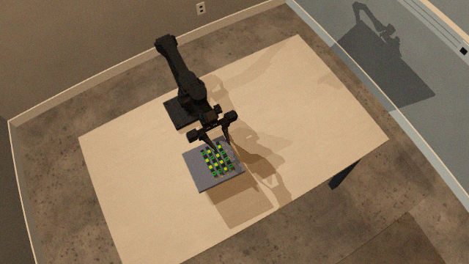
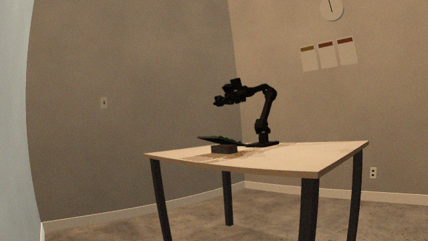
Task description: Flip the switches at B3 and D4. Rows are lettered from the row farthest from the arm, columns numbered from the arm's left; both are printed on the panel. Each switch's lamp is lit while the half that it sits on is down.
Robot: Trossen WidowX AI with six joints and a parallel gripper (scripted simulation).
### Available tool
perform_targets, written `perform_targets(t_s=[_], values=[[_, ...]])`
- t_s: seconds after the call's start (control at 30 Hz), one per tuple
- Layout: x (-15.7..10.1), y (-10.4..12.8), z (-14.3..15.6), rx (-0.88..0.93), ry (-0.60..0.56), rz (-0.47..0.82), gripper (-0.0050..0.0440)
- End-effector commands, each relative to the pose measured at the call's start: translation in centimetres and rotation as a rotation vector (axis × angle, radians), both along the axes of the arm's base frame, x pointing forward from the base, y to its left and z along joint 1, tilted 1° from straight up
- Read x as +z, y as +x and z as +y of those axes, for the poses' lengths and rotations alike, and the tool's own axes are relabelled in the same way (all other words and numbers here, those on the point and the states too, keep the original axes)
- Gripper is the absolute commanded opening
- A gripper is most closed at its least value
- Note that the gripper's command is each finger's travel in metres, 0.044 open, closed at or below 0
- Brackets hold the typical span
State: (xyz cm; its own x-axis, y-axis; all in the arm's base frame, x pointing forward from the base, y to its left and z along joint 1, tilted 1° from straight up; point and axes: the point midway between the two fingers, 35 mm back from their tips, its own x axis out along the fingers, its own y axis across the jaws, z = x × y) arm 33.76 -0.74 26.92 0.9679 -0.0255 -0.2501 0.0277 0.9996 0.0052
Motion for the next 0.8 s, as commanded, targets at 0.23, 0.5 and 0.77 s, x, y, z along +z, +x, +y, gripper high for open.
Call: perform_targets(t_s=[0.23, 0.5, 0.77], values=[[-4.6, -0.1, -1.3, -0.02, -0.008, 0.364, 0.0016], [-7.8, -1.5, -2.3, -0.034, 0.003, 0.652, 0.0], [-9.8, -3.8, -2.7, -0.036, 0.023, 0.873, 0.0]])
